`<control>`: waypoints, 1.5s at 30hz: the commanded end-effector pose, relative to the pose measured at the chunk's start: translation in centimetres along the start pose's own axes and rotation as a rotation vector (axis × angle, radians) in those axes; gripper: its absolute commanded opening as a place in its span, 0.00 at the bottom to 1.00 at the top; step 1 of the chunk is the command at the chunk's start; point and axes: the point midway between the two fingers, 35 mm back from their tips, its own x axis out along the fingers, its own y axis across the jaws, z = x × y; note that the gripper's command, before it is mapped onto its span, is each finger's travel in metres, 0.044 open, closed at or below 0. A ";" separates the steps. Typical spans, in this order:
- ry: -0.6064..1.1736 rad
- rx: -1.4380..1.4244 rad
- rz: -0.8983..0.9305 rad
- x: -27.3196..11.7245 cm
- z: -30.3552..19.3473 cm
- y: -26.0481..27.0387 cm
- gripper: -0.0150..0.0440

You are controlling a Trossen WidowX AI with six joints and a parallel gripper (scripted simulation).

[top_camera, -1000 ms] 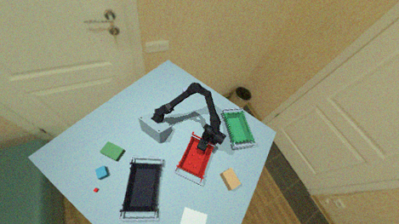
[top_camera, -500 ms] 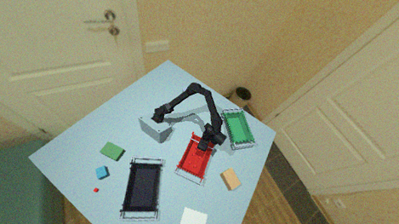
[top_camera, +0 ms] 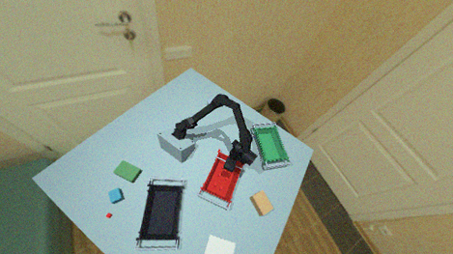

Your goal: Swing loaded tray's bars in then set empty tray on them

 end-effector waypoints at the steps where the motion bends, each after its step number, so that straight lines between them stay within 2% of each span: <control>1: 0.000 0.003 0.000 0.0 0.0 0.0 0.39; 12: 0.000 0.003 0.000 -0.2 0.0 -0.1 0.39; 16: 0.001 0.002 -0.004 -3.1 0.3 -0.2 0.39; 20: 0.002 0.001 -0.004 -8.1 0.1 -0.2 0.39; 21: 0.010 0.004 0.003 -5.2 0.3 -0.2 0.39; 29: 0.002 -0.002 -0.014 -4.2 2.7 -11.9 0.39; 37: -0.006 -0.011 -0.013 -1.5 0.6 -24.9 0.39; 45: -0.007 -0.012 -0.012 -1.2 0.2 -26.0 0.39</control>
